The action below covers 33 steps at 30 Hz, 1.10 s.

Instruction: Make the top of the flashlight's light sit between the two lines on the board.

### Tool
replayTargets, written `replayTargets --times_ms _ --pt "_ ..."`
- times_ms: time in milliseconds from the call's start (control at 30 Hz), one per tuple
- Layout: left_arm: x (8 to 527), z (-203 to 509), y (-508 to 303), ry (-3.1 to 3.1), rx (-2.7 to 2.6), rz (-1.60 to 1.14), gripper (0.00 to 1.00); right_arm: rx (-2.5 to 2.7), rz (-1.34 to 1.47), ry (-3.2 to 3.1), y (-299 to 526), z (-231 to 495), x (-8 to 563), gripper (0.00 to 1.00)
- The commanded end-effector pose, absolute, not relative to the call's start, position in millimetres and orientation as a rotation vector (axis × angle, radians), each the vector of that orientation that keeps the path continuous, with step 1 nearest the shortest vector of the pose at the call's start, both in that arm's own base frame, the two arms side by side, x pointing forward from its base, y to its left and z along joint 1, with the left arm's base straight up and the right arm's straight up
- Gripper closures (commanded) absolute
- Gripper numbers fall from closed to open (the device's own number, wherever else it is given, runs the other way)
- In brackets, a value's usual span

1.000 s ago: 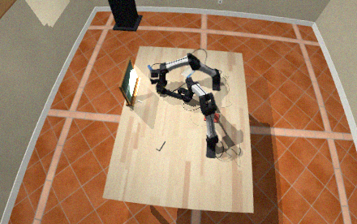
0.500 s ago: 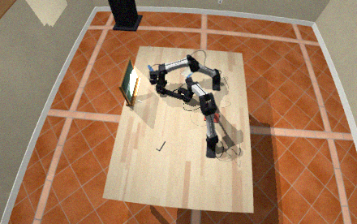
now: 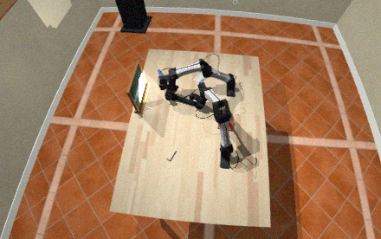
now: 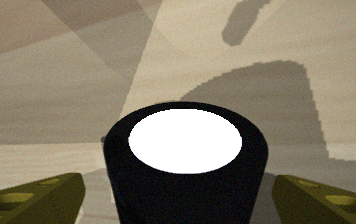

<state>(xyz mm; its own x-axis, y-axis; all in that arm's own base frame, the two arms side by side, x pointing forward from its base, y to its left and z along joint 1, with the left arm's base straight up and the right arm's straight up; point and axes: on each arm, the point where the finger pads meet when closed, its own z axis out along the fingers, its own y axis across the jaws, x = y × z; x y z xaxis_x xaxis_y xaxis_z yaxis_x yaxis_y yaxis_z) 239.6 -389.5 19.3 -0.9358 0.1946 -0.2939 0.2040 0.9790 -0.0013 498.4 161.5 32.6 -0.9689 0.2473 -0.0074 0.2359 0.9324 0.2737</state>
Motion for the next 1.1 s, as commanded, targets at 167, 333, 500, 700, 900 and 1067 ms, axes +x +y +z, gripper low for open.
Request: replayTargets --times_ms 167,333,500,700,900,1067 --pt "240 36 -394 2.791 0.311 -0.087 0.7 0.382 0.424 3.027 151 61 501 0.0" --pt "240 36 -394 2.791 0.311 -0.087 0.7 0.377 0.442 3.015 150 78 501 0.0" --pt "240 36 -394 2.791 0.311 -0.087 0.7 0.392 0.435 3.056 147 66 498 0.0" --pt "240 36 -394 2.791 0.311 -0.087 0.7 0.379 0.432 3.056 148 76 496 0.0" --pt "240 36 -394 2.791 0.311 -0.087 0.7 0.365 0.434 3.058 152 77 495 0.0" --pt "240 36 -394 2.791 0.311 -0.087 0.7 0.365 0.429 3.056 151 77 496 0.0"
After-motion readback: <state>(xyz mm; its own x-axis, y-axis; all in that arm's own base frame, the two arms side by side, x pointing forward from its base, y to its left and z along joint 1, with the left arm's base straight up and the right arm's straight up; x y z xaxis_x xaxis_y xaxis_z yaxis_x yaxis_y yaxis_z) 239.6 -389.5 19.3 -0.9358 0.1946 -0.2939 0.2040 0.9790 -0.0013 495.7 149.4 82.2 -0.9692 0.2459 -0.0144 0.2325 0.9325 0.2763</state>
